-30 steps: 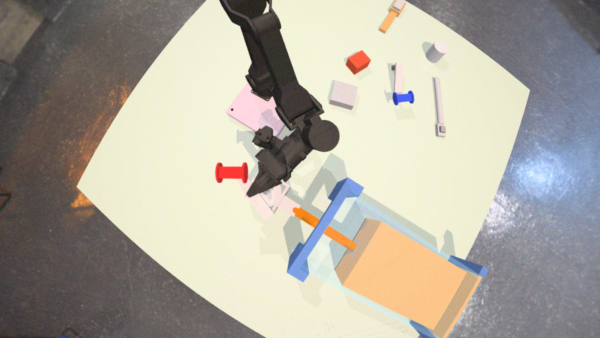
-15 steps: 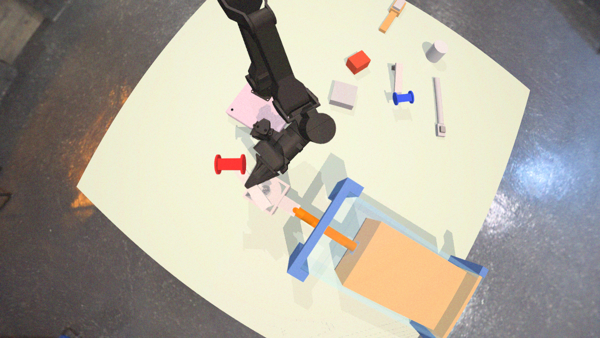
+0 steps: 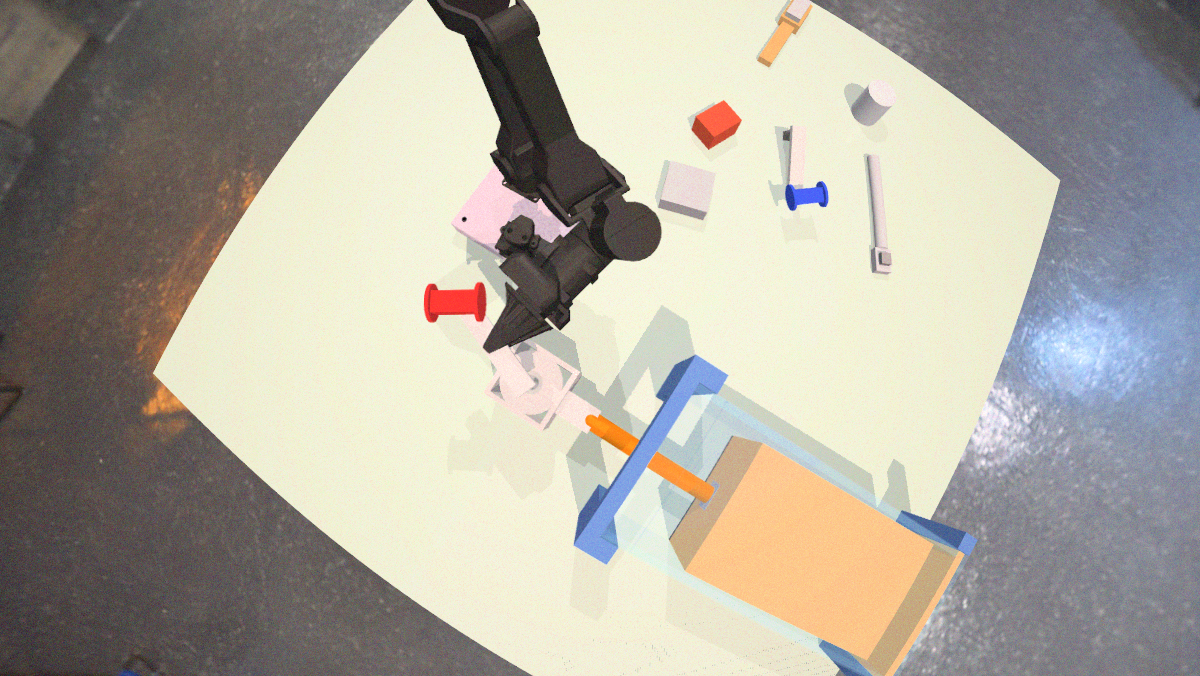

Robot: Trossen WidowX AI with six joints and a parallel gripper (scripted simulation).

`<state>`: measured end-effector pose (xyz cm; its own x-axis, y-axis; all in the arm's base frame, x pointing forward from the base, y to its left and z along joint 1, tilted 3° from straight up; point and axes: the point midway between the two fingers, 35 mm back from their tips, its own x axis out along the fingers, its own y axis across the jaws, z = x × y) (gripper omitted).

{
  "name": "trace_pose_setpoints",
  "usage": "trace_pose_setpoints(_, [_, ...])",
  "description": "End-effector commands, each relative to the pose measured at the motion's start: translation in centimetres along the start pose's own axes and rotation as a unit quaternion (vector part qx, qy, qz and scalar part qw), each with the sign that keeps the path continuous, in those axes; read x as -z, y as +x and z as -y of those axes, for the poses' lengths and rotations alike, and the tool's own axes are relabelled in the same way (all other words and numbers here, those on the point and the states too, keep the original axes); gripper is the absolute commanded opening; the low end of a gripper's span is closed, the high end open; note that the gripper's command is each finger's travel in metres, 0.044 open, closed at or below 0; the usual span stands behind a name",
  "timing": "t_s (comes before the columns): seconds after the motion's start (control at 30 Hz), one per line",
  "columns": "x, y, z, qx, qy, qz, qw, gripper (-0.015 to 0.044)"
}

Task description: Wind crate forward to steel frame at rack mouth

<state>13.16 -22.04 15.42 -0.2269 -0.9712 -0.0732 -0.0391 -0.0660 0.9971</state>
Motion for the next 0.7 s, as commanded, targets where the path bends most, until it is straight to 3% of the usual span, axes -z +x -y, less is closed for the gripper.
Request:
trace_pose_setpoints(0.0, [-0.1,0.1,0.3,-0.005,0.0,0.002,1.0,0.0])
trace_pose_setpoints(0.67, [-0.2,0.4,1.8,-0.016,0.005,0.001,1.0,0.0])
